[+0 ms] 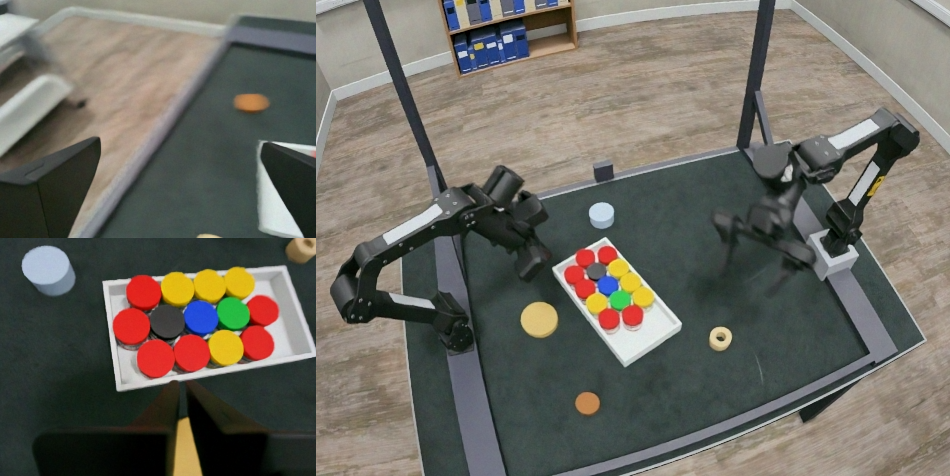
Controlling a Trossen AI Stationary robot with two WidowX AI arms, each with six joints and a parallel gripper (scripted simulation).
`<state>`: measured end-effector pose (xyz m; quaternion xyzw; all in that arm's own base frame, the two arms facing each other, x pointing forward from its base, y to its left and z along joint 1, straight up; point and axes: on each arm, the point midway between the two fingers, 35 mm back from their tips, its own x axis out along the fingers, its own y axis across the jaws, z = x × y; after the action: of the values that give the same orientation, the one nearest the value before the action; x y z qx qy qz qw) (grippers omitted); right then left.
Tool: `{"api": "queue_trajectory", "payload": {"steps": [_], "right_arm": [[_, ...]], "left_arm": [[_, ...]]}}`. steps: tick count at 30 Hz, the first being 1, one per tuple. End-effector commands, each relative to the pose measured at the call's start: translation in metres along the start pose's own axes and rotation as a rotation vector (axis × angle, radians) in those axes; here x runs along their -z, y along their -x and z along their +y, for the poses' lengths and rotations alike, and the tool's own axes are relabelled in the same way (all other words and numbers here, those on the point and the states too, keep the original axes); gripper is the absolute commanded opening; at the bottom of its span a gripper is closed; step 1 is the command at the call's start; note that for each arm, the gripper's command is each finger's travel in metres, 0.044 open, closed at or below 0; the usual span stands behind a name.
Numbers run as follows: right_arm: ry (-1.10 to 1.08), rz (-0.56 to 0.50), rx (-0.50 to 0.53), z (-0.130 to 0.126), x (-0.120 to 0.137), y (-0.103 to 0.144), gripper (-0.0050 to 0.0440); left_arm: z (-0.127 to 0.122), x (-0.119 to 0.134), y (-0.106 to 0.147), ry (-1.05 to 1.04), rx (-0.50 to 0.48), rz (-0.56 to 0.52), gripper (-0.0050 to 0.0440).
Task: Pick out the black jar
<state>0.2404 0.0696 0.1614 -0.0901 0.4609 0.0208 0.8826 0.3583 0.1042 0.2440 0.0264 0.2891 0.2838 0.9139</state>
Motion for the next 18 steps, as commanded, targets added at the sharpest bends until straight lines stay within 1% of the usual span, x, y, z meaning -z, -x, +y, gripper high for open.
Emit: {"api": "queue_trajectory", "payload": {"steps": [1, 7, 9, 11, 14, 16, 18], "right_arm": [[-0.003, 0.035, -0.050, -0.006, -0.012, -0.006, 0.0000], [0.002, 0.135, -0.110, -0.016, -0.016, -0.025, 0.0000], [0.002, 0.135, -0.110, -0.016, -0.016, -0.025, 0.0000], [0.003, 0.163, -0.128, -0.018, -0.017, -0.031, 0.0000], [0.004, 0.200, -0.150, -0.022, -0.019, -0.039, -0.0001], [0.005, 0.214, -0.159, -0.023, -0.019, -0.041, -0.0002], [0.005, 0.224, -0.163, -0.024, -0.019, -0.044, -0.0003]], "left_arm": [[-0.047, -0.010, 0.028, -0.033, 0.220, -0.083, 0.0440], [-0.108, -0.008, 0.073, -0.108, 0.530, -0.150, 0.0440], [-0.108, -0.008, 0.073, -0.108, 0.530, -0.150, 0.0440], [-0.122, -0.006, 0.087, -0.129, 0.611, -0.168, 0.0440], [-0.137, -0.003, 0.104, -0.154, 0.701, -0.187, 0.0440], [-0.141, -0.002, 0.109, -0.160, 0.727, -0.192, 0.0440], [-0.143, 0.000, 0.108, -0.161, 0.730, -0.186, 0.0440]]}}
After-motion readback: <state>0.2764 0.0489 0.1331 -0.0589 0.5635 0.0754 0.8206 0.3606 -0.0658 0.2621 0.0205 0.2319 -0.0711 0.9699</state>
